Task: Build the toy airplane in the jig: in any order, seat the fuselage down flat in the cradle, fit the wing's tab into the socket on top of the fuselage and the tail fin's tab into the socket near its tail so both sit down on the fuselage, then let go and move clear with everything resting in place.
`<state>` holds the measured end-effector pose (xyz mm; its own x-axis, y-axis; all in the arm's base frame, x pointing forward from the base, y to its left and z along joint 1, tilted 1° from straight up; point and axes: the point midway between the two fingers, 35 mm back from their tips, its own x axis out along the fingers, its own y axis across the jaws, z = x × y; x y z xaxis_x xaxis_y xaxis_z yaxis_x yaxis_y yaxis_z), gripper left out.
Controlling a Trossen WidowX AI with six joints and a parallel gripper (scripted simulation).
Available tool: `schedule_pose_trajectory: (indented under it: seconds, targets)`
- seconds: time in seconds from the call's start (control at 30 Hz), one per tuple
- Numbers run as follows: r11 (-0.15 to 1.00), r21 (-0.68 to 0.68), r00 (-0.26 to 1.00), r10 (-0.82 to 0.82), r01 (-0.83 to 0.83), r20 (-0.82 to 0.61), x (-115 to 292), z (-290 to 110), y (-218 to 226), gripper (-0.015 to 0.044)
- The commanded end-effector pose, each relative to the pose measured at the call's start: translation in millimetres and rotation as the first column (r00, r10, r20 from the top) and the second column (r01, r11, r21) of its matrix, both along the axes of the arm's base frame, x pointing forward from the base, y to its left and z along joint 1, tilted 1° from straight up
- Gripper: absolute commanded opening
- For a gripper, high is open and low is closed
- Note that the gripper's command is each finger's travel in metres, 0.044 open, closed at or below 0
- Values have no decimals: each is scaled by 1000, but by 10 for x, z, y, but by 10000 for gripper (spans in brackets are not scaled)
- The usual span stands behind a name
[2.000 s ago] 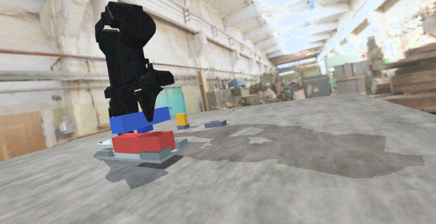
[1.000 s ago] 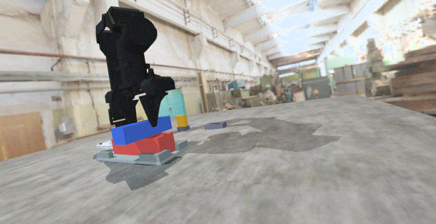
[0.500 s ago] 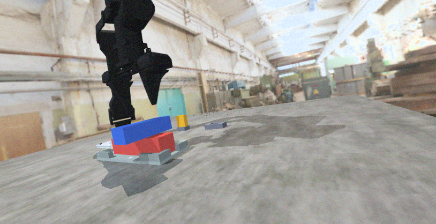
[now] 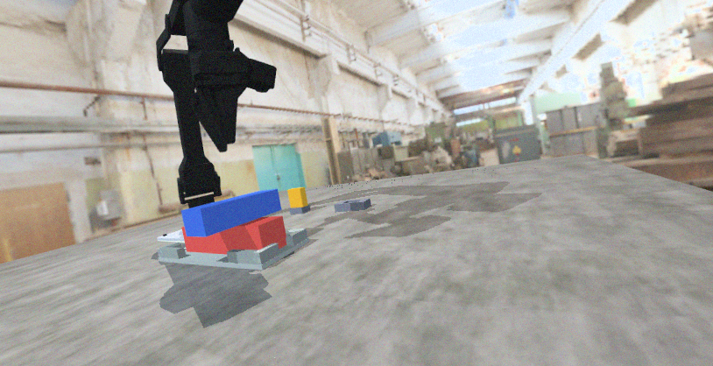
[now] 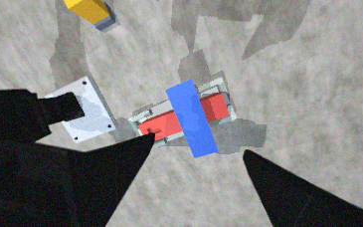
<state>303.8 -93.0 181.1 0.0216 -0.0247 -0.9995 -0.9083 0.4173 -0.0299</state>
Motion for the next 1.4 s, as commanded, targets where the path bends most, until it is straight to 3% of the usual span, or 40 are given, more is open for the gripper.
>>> schedule_pose_trajectory:
  seconds: [0.0, 0.17, 0.27, 0.67, 0.97, 1.37]
  targets:
    - [910, 6, 910, -414, 414, 3, 3, -8, -6, 440]
    - [601, 20, 601, -799, 799, 9, 7, -6, -7, 440]
    - [475, 25, 474, -880, 880, 9, 8, -6, -7, 440]
    - [476, 29, 476, -880, 879, 5, 9, -5, 55, 440]
    - [481, 59, 484, -874, 875, -51, -202, -8, 1163, 440]
    - [455, 26, 455, -890, 890, -18, -1134, -106, 2308, 440]
